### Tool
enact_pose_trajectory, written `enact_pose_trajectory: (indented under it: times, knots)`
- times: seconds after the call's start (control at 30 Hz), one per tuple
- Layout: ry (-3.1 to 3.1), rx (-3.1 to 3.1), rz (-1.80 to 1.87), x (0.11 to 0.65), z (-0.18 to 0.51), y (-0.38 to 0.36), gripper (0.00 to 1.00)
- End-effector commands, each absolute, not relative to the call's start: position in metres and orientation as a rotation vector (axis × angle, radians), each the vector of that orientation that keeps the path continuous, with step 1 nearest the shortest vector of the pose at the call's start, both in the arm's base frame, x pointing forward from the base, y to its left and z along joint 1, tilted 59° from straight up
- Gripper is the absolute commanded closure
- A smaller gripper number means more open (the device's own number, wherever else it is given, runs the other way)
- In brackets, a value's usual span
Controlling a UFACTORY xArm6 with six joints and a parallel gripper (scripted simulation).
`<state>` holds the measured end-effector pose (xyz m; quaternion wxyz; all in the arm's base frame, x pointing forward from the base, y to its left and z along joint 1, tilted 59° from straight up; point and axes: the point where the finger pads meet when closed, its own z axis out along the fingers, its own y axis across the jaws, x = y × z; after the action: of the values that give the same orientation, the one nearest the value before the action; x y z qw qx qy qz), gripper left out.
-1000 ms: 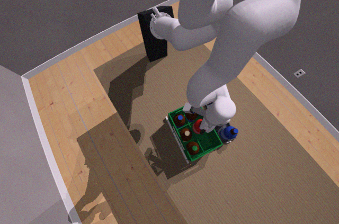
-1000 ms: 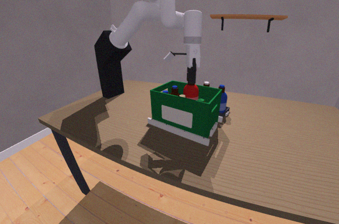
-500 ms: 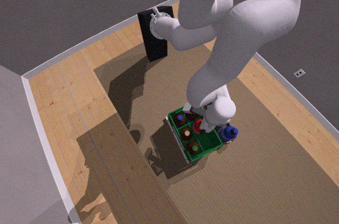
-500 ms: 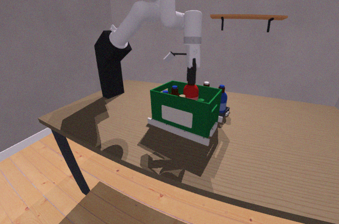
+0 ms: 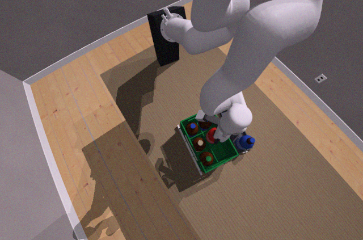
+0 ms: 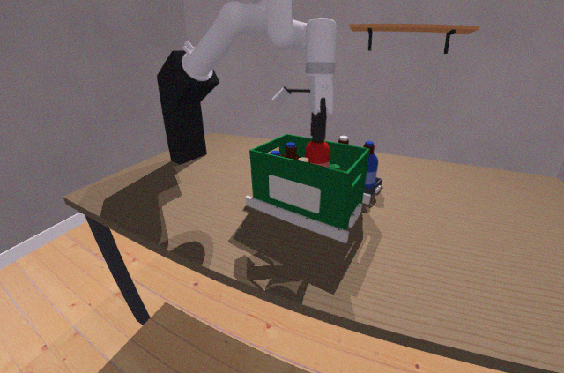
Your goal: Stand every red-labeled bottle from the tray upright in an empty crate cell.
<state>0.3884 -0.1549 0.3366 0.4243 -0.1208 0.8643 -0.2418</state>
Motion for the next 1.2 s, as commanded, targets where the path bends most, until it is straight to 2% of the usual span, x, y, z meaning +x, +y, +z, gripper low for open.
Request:
enact_pose_trajectory:
  times: [0.0,1.17]
  knots:
    - [2.159,-0.302,-0.606,0.39,0.337,-0.156,1.0]
    - [2.159,-0.302,-0.606,0.415,0.32,-0.166,1.0]
